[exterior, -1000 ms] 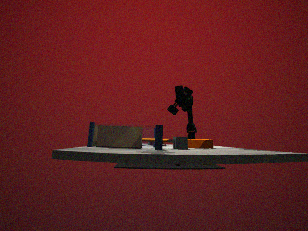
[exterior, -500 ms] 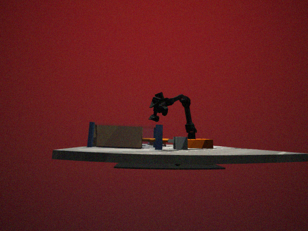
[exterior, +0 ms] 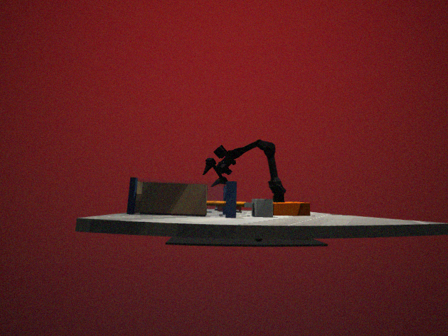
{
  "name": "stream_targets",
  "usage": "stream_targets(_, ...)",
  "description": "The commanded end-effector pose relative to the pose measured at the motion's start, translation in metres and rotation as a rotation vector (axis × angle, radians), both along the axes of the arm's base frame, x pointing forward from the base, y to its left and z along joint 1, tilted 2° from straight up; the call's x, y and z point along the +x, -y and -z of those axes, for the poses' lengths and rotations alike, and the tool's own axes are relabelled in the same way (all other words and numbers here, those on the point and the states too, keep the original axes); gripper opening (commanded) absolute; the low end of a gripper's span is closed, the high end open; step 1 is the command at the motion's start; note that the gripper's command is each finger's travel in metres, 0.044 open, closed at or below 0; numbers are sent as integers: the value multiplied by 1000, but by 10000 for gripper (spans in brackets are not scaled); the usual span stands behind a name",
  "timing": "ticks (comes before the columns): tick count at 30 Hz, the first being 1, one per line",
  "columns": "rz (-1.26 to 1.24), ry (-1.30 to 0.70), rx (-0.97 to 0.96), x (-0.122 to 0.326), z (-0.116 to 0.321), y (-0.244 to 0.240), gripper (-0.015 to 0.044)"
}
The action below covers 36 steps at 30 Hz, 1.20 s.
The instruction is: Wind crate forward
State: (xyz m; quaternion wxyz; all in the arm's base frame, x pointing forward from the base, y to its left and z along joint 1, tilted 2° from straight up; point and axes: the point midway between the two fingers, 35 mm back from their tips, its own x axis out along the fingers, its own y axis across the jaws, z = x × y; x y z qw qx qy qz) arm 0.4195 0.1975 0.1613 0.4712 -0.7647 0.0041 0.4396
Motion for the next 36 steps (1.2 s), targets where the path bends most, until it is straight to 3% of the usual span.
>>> stream_targets(1,170,-167,-43,-7,39,62,440)
stream_targets(8,426,-422,-99,-39,85,159,440)
stream_targets(17,747,-788,-113,-123,127,256,440)
stream_targets(28,760,-804,-112,-127,129,259,440)
stream_targets(36,760,-804,-112,-121,162,252,440)
